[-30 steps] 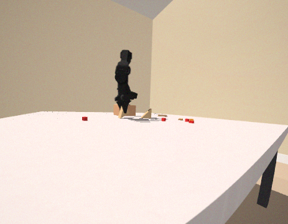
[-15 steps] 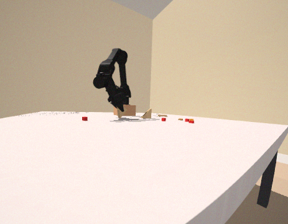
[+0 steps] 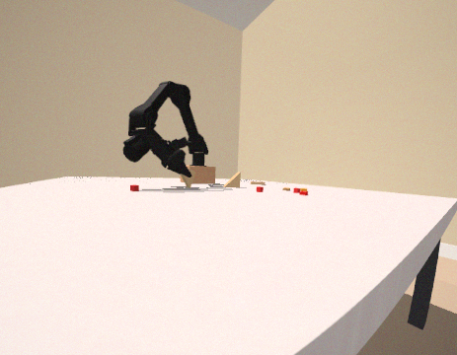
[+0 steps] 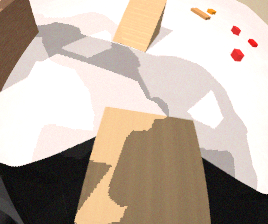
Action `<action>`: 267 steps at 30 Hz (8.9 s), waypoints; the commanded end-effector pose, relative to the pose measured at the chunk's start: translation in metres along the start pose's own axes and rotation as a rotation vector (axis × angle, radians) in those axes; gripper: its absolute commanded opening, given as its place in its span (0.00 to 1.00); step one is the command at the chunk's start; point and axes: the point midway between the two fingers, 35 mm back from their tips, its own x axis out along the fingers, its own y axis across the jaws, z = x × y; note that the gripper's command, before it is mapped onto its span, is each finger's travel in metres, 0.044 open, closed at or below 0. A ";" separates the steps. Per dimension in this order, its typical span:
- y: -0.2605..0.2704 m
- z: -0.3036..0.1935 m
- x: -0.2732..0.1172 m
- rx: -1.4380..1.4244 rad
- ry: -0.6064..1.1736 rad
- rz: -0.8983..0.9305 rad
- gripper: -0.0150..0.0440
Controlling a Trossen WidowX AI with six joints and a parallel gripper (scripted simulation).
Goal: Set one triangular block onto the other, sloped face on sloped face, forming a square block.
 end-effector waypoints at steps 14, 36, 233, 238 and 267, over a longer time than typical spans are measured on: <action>0.000 0.004 0.000 -0.003 0.006 0.009 0.97; 0.000 0.072 -0.062 0.021 0.045 -0.019 1.00; 0.036 0.188 0.040 0.296 0.799 -0.143 0.25; 0.033 0.178 0.062 0.296 0.799 -0.143 0.25; 0.027 0.153 0.115 0.294 0.797 -0.146 0.25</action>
